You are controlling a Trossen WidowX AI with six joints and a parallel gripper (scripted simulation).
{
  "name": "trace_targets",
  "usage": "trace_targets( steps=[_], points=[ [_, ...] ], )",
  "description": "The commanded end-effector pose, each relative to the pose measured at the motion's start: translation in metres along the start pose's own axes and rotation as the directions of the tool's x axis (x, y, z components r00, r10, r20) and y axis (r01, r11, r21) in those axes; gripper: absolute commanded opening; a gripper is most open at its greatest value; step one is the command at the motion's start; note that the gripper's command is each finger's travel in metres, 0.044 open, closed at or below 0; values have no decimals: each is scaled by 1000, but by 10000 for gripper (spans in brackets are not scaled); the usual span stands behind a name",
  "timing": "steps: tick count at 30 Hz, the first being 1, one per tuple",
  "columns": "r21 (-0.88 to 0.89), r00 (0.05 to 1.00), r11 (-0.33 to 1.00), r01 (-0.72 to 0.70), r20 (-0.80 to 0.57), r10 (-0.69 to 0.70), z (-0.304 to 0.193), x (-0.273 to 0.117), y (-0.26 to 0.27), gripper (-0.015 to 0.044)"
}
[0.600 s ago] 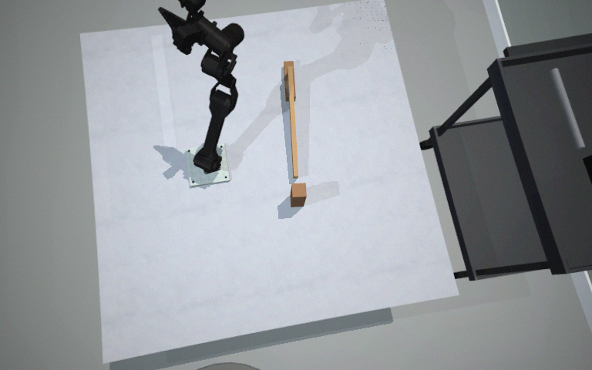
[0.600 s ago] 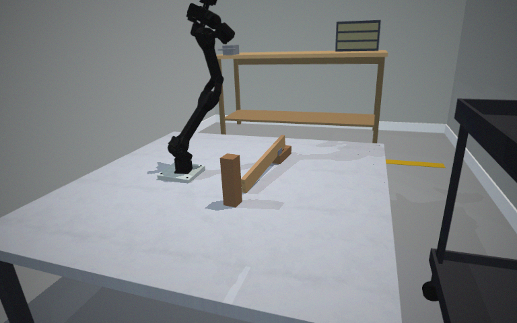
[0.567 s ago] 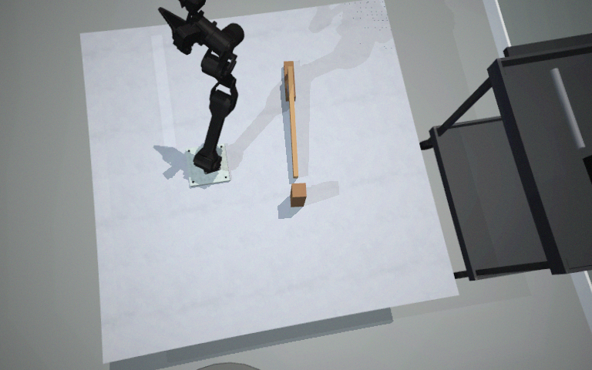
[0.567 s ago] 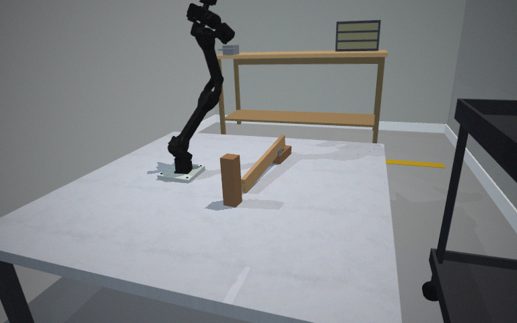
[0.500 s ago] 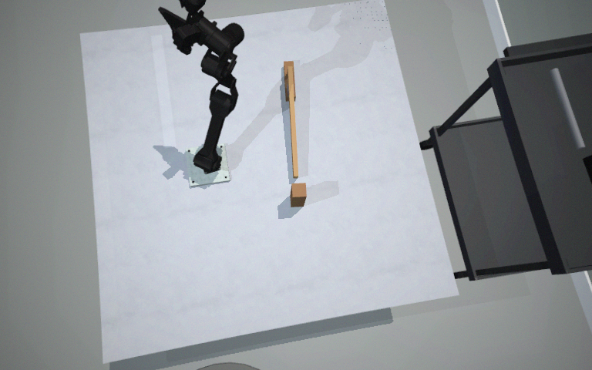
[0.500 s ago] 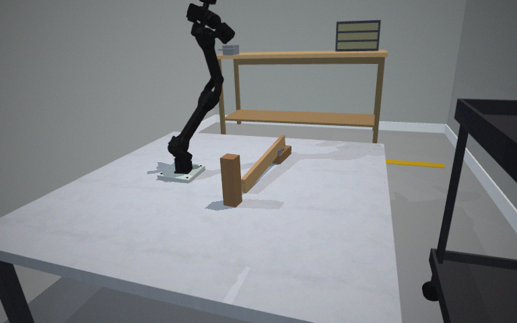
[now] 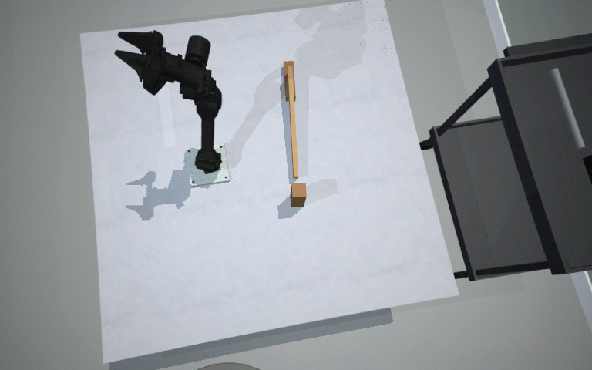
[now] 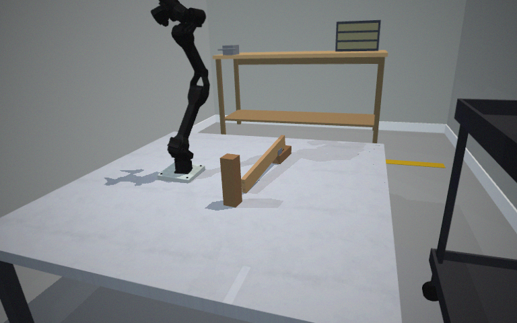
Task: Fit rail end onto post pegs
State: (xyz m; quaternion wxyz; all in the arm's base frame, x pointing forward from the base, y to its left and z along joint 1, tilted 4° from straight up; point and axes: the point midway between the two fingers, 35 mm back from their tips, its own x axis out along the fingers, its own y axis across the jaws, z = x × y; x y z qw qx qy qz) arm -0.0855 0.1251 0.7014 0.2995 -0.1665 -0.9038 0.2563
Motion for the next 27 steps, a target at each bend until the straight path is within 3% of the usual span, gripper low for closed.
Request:
trace_targets(
  steps=[1, 6, 12, 16, 23, 27],
  points=[
    [-286, 985, 943, 172, 45, -166, 31, -2, -52, 440],
    [-564, 923, 742, 363, 112, -367, 67, -21, -114, 440],
    [-793, 783, 378, 478, 191, -591, 107, -66, -182, 440],
    [-766, 713, 357, 535, 183, -677, 108, -87, -200, 440],
    [-860, 586, 131, 493, 217, -781, 126, -129, -232, 440],
    [-928, 422, -100, 358, 256, -870, 143, -183, -258, 440]
  ],
)
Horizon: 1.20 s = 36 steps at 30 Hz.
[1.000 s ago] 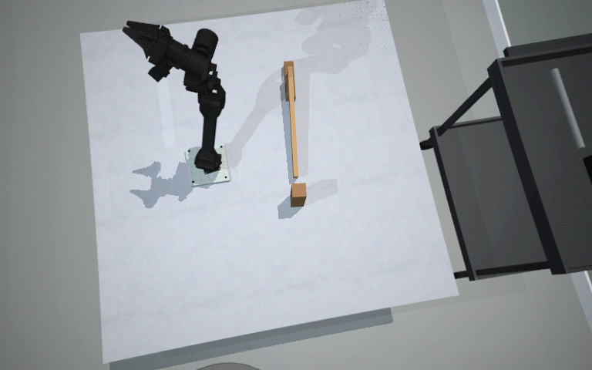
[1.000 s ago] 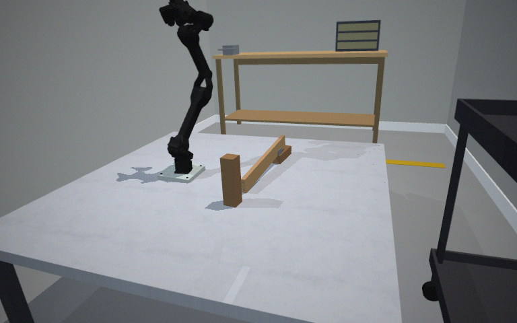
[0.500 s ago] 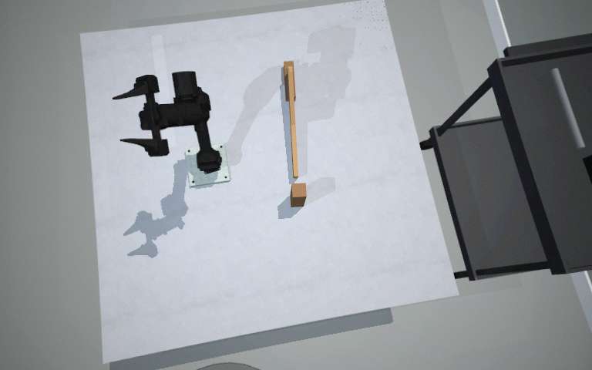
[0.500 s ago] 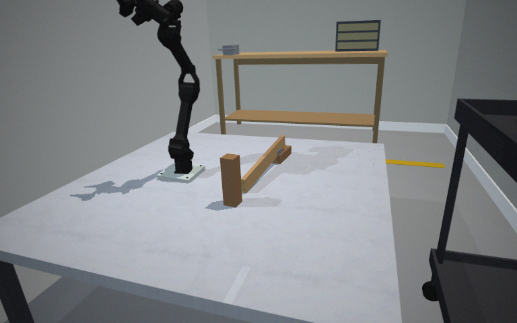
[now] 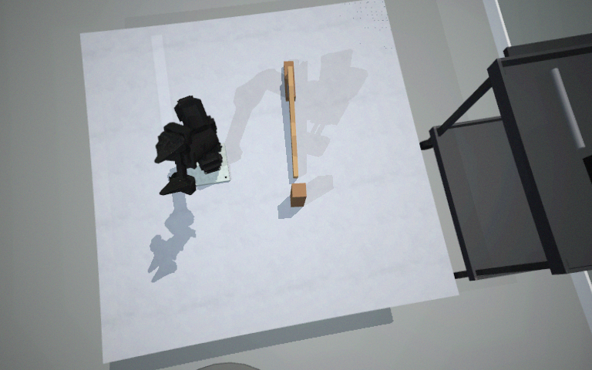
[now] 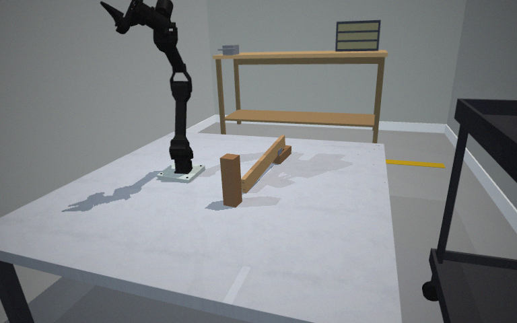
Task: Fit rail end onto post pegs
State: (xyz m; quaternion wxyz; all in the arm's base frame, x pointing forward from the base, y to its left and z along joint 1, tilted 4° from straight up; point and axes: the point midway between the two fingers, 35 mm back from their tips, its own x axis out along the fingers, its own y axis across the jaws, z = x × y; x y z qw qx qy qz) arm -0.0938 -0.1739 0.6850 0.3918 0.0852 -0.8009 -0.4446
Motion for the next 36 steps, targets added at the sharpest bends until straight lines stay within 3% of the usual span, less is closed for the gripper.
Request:
trace_targets(
  steps=[1, 5, 13, 16, 21, 26, 30, 36],
  points=[
    [-257, 980, 963, 82, -152, -125, -50, -6, -50, 440],
    [-502, 921, 863, 60, -305, -241, -98, -26, -91, 440],
    [-669, 790, 736, -101, -504, -350, -160, -73, -136, 440],
    [-721, 721, 664, -196, -565, -401, -180, -95, -153, 440],
    [-727, 518, 501, -469, -686, -510, -223, -160, -191, 440],
    [-568, 284, 353, -743, -747, -602, -251, -236, -223, 440],
    [-315, 83, 234, -920, -739, -668, -260, -302, -245, 440],
    [191, -205, 105, -976, -639, -742, -252, -403, -268, 440]
  ],
)
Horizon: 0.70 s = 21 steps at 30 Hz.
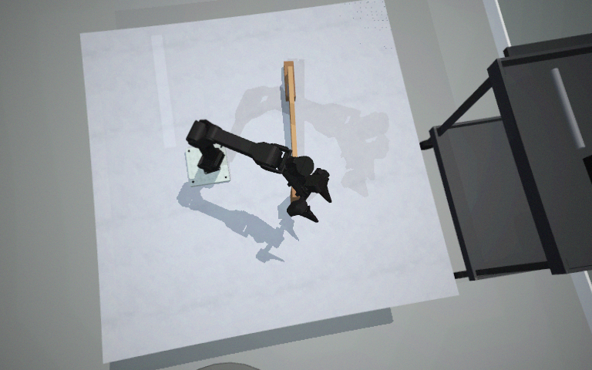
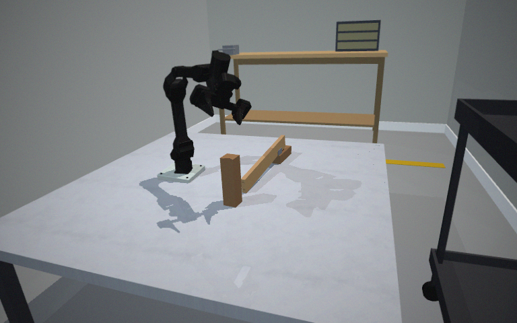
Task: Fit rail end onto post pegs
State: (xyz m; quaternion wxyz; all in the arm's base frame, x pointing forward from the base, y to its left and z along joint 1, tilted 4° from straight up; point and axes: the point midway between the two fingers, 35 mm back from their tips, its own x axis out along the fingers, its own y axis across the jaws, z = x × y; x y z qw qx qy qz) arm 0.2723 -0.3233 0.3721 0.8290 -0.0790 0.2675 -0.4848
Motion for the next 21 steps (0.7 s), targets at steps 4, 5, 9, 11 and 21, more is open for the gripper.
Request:
trace_targets(
  steps=[4, 5, 9, 11, 21],
  points=[
    [-496, 928, 786, -370, -243, 283, -60, 2, 111, 440],
    [-549, 907, 723, -420, -280, 314, -69, 0, 126, 440],
    [-702, 804, 408, -584, -431, 410, -107, -18, 177, 440],
    [-740, 736, 206, -641, -515, 440, -129, -32, 201, 440],
    [-602, 441, -550, -579, -798, 410, -212, -104, 262, 440]
  ],
)
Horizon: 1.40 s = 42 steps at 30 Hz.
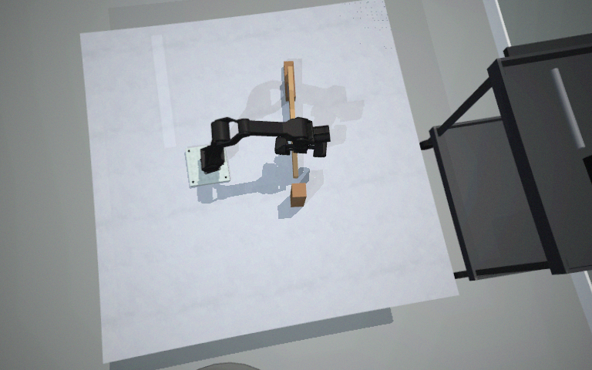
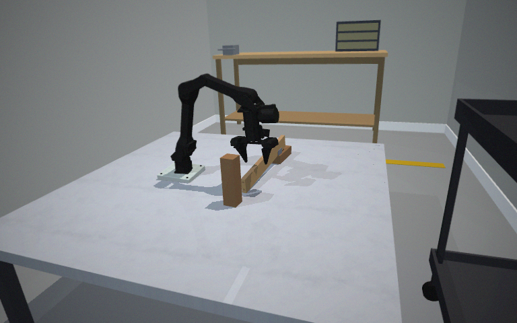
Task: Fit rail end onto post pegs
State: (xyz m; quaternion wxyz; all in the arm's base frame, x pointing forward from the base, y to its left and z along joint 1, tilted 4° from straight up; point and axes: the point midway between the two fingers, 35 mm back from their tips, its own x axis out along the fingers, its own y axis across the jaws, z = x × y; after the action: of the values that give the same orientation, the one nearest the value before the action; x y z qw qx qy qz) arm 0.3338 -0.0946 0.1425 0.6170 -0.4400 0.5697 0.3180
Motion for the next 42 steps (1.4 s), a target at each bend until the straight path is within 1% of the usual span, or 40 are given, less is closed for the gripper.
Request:
trace_targets(
  steps=[1, 10, 42],
  points=[
    [-145, 995, 985, -93, 12, 96, 15, 9, 23, 440],
    [-145, 995, 985, -93, 12, 96, 15, 10, 23, 440],
    [-145, 995, 985, -93, 12, 96, 16, 62, 27, 440]
  ],
)
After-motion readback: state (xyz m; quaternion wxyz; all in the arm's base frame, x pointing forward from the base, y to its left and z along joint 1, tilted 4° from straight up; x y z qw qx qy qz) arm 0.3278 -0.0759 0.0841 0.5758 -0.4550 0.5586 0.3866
